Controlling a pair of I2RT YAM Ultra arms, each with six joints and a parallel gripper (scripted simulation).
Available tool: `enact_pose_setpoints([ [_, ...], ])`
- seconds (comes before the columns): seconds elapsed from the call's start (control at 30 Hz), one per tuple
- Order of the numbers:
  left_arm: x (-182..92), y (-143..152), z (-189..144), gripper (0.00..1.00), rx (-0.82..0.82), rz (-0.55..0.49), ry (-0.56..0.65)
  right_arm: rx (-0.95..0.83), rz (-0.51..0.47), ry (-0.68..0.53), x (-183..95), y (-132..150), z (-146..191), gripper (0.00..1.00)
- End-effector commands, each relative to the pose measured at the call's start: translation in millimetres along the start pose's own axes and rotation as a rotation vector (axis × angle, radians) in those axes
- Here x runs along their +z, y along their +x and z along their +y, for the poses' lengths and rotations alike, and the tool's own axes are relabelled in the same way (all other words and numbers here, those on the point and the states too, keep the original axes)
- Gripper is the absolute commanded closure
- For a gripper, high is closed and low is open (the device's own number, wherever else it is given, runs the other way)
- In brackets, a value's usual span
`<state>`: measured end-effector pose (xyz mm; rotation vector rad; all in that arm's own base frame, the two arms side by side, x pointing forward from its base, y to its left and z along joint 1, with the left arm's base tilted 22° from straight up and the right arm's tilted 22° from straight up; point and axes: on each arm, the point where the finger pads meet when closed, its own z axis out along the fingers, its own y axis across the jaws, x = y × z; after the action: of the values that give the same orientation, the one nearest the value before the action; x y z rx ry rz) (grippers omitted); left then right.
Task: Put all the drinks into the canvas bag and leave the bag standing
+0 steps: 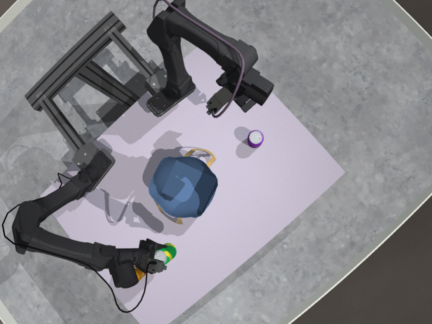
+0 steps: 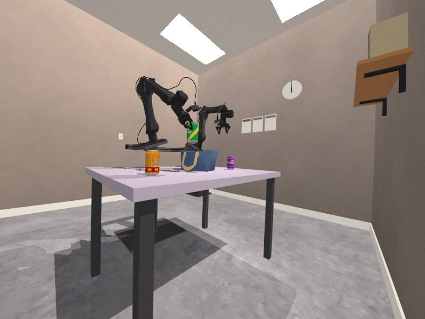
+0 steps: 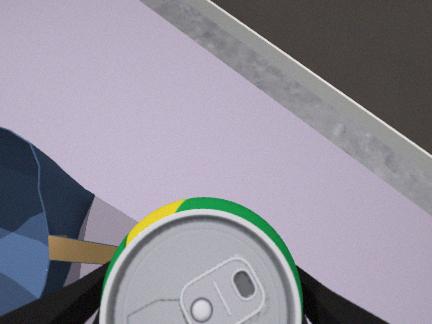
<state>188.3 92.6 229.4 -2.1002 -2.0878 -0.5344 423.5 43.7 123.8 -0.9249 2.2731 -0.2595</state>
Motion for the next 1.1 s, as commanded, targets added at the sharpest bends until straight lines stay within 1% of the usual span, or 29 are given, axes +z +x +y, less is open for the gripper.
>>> enact_pose_setpoints([
  [0.0,-3,-3,-2,0.00,-0.005,-0.012,-0.016,0.010,-0.082,0.042,-10,-22,2,0.30],
  [0.07,-3,-3,-2,0.00,-0.005,-0.012,-0.016,0.013,-0.105,0.047,-14,-33,3,0.30],
  [0.23,-3,-3,-2,0.00,-0.005,-0.012,-0.016,0.011,-0.113,0.045,-12,-41,20,0.30],
  [0.27,-3,-3,-2,0.00,-0.005,-0.012,-0.016,-0.009,-0.135,0.029,-15,-48,20,0.30],
  [0.33,-3,-3,-2,0.00,-0.005,-0.012,-0.016,-0.009,-0.135,0.029,-15,-48,20,0.30],
  [0.37,-3,-3,-2,0.00,-0.005,-0.012,-0.016,0.016,-0.095,0.043,-8,-35,27,0.30],
  [0.4,-3,-3,-2,0.00,-0.005,-0.012,-0.016,0.017,-0.091,0.042,-8,-34,31,0.30],
  [0.43,-3,-3,-2,0.00,-0.005,-0.012,-0.016,0.018,-0.105,0.044,-10,-41,31,0.30],
  [0.5,-3,-3,-2,0.00,-0.005,-0.012,-0.016,0.020,-0.115,0.045,-11,-47,36,0.30],
  [0.57,-3,-3,-2,0.00,-0.005,-0.012,-0.016,0.019,-0.107,0.038,-8,-45,45,0.30],
  [0.67,-3,-3,-2,0.00,-0.005,-0.012,-0.016,0.023,-0.111,0.041,-7,-50,52,0.30],
  [0.7,-3,-3,-2,0.00,-0.005,-0.012,-0.016,0.024,-0.108,0.040,-6,-49,55,0.30],
  [0.77,-3,-3,-2,0.00,-0.005,-0.012,-0.016,0.020,-0.072,0.018,8,-42,68,0.30],
  [0.8,-3,-3,-2,0.00,-0.005,-0.012,-0.016,0.020,-0.068,0.015,7,-40,72,0.30],
  [0.83,-3,-3,-2,0.00,-0.005,-0.012,-0.016,0.004,-0.111,0.014,-2,-55,67,0.30],
  [0.9,-3,-3,-2,0.00,-0.005,-0.012,-0.016,0.004,-0.111,0.014,-2,-55,67,0.30],
  [0.93,-3,-3,-2,0.00,-0.005,-0.012,-0.016,0.030,-0.091,0.032,1,-49,71,0.30],
  [0.97,-3,-3,-2,0.00,-0.005,-0.012,-0.016,0.023,-0.051,0.012,10,-35,83,0.30],
  [1.0,-3,-3,-2,0.00,-0.005,-0.012,-0.016,0.026,-0.066,0.011,10,-45,83,0.30],
  [1.03,-3,-3,-2,0.00,-0.005,-0.012,-0.016,0.028,-0.077,0.014,7,-49,84,0.30],
  [1.07,-3,-3,-2,0.00,-0.005,-0.012,-0.016,0.026,-0.068,0.007,7,-43,91,0.30],
])
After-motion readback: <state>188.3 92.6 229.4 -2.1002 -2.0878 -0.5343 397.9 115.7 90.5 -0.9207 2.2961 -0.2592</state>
